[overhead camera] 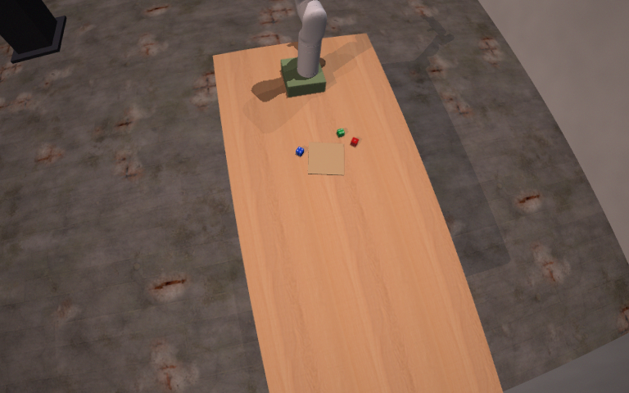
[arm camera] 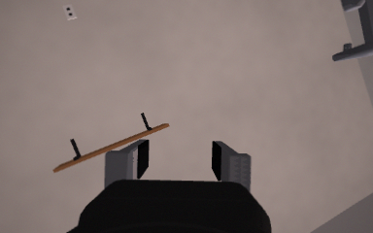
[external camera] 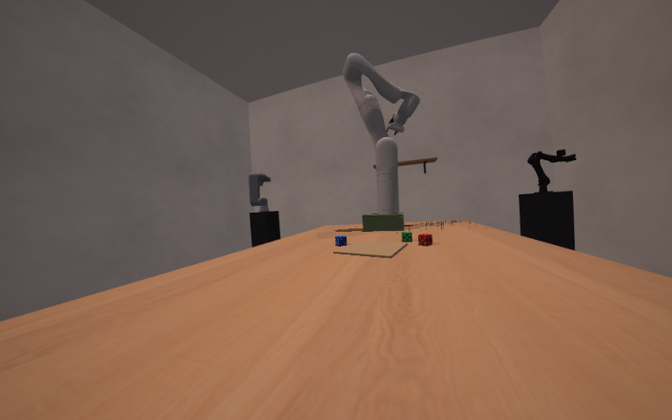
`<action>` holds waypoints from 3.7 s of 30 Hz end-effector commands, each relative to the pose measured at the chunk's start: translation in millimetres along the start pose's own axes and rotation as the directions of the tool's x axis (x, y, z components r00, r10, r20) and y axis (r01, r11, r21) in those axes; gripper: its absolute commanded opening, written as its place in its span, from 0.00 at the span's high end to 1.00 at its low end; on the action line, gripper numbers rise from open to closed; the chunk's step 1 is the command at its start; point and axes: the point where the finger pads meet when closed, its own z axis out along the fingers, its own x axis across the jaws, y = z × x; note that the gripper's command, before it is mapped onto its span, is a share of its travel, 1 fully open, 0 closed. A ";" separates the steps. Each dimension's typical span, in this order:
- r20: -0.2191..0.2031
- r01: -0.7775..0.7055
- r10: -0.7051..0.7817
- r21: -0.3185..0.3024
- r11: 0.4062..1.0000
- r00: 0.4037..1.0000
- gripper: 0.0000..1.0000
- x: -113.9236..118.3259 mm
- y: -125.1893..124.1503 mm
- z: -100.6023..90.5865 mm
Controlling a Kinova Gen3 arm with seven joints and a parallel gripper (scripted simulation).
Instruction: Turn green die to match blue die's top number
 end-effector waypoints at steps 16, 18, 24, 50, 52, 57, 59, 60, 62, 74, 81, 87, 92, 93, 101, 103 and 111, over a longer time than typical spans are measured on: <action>0.000 0.001 -0.001 -0.001 1.000 1.000 0.00 0.1 0.5 0.0; 0.000 0.001 -0.001 -0.001 1.000 1.000 0.00 0.1 0.5 0.0; -0.006 -0.002 0.002 0.007 1.000 1.000 0.00 2.5 -2.0 1.3; -0.249 -0.054 0.179 0.438 0.897 0.952 0.00 136.4 -139.6 23.7; -0.263 -0.048 0.193 0.474 0.879 0.945 0.00 147.6 -151.3 21.5; -0.323 0.015 0.260 0.653 0.758 0.910 0.00 206.6 -214.3 -1.7; -0.342 0.056 0.283 0.719 0.693 0.896 0.00 230.1 -240.6 -17.2; -0.351 0.079 0.293 0.749 0.658 0.890 0.00 241.5 -253.7 -26.4; -0.368 0.132 0.309 0.803 0.581 0.877 0.00 263.3 -279.8 -47.4; -0.478 0.461 0.299 0.878 0.130 0.826 0.00 335.3 -391.6 -193.8; -0.579 0.612 0.246 0.786 -0.083 0.777 0.00 343.3 -429.5 -275.2; -0.680 0.708 0.197 0.670 -0.222 0.706 0.00 339.7 -451.3 -335.7; -0.784 0.780 0.154 0.534 -0.328 0.601 0.00 331.4 -467.2 -390.0; -0.809 0.794 0.145 0.498 -0.348 0.570 0.00 329.0 -470.5 -402.7; -0.912 0.850 0.113 0.315 -0.422 0.395 0.00 316.9 -483.7 -461.9; -0.928 0.858 0.110 0.279 -0.431 0.357 0.00 314.5 -485.8 -473.2; -0.992 0.893 0.112 0.003 -0.450 0.060 0.00 295.8 -497.1 -560.4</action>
